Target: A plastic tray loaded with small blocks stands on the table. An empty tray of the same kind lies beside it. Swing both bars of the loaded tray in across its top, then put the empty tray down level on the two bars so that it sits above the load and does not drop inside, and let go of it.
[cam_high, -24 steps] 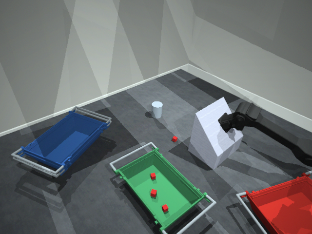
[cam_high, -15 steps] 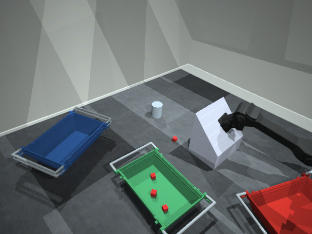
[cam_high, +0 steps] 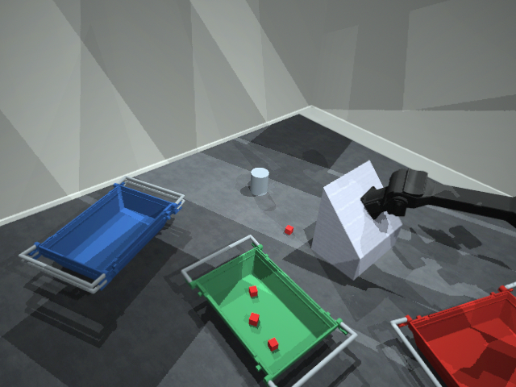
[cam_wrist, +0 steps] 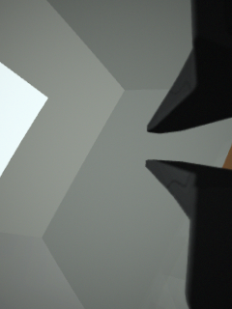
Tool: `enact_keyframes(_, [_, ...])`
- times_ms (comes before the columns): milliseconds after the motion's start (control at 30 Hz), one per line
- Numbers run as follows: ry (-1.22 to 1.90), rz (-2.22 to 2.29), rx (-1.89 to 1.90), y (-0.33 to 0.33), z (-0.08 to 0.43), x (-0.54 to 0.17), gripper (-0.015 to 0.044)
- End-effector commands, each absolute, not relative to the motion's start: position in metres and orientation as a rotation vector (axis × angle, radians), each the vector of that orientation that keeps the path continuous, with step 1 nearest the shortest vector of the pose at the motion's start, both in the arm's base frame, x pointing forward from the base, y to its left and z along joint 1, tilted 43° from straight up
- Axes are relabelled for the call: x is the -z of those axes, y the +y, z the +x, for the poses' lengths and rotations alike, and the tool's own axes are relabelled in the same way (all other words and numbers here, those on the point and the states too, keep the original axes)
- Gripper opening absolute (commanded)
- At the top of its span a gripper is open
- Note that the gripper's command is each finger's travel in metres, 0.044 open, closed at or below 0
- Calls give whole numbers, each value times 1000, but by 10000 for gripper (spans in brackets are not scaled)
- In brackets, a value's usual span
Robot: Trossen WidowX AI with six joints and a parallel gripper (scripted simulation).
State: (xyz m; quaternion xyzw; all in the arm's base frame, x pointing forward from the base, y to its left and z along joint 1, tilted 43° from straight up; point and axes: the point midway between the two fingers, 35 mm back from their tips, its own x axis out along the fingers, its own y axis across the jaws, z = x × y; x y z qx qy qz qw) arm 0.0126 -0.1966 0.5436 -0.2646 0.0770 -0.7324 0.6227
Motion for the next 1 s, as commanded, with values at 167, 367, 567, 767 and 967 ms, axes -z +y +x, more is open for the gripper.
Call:
enact_keyframes(167, [605, -918, 1064, -256, 150, -479, 85])
enact_keyframes(367, [724, -1089, 702, -258, 221, -432, 85])
enact_keyframes(567, [774, -1201, 360, -239, 282, -381, 85])
enact_keyframes(767, [784, -1304, 93, -216, 321, -343, 85])
enact_keyframes(967, [745, -1450, -315, -171, 368, -284, 85])
